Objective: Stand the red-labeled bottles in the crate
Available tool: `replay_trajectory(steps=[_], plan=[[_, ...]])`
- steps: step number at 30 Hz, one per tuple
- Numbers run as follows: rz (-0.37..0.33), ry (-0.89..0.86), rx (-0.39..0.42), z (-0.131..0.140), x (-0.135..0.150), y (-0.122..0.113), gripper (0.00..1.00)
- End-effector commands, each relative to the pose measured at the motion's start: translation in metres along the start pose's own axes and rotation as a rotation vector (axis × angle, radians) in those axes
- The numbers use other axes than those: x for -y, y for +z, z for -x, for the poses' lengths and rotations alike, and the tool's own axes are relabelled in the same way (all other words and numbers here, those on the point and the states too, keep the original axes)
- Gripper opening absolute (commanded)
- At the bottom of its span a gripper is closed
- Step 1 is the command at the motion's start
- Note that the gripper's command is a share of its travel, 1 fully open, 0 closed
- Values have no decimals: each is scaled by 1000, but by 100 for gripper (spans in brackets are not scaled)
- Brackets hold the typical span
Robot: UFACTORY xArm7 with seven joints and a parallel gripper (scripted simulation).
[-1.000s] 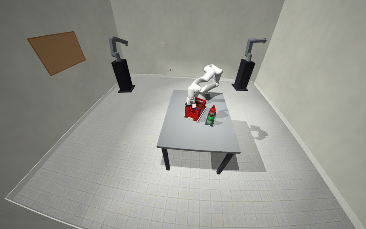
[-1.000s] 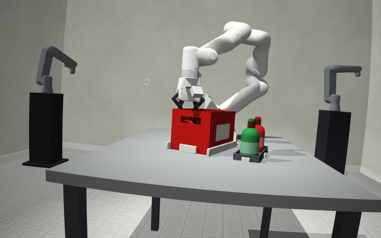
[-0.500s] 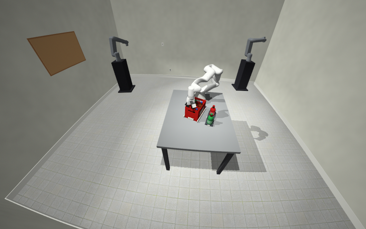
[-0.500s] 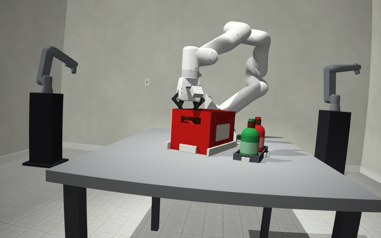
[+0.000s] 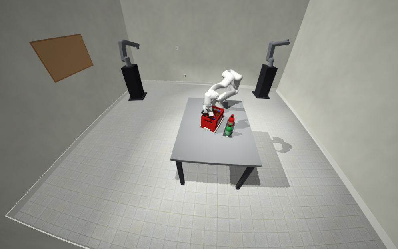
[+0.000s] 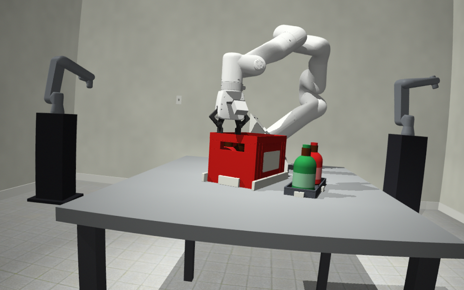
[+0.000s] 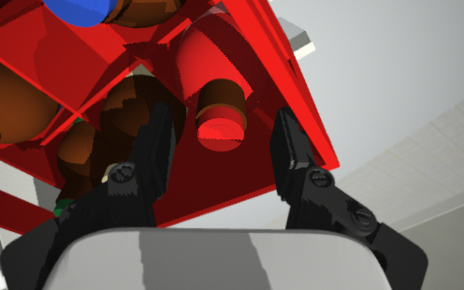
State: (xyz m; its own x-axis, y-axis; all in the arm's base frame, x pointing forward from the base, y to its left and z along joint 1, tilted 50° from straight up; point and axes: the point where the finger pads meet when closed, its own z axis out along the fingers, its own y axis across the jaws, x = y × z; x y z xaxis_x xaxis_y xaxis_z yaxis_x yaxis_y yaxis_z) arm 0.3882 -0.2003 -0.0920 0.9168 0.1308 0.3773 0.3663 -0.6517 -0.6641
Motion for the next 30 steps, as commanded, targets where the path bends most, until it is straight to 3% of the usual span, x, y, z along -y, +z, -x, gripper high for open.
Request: replay_trajectory(steps=[1, 30], plan=[[5, 0, -1, 0, -1, -9, 65], [5, 0, -1, 0, -1, -66, 65]])
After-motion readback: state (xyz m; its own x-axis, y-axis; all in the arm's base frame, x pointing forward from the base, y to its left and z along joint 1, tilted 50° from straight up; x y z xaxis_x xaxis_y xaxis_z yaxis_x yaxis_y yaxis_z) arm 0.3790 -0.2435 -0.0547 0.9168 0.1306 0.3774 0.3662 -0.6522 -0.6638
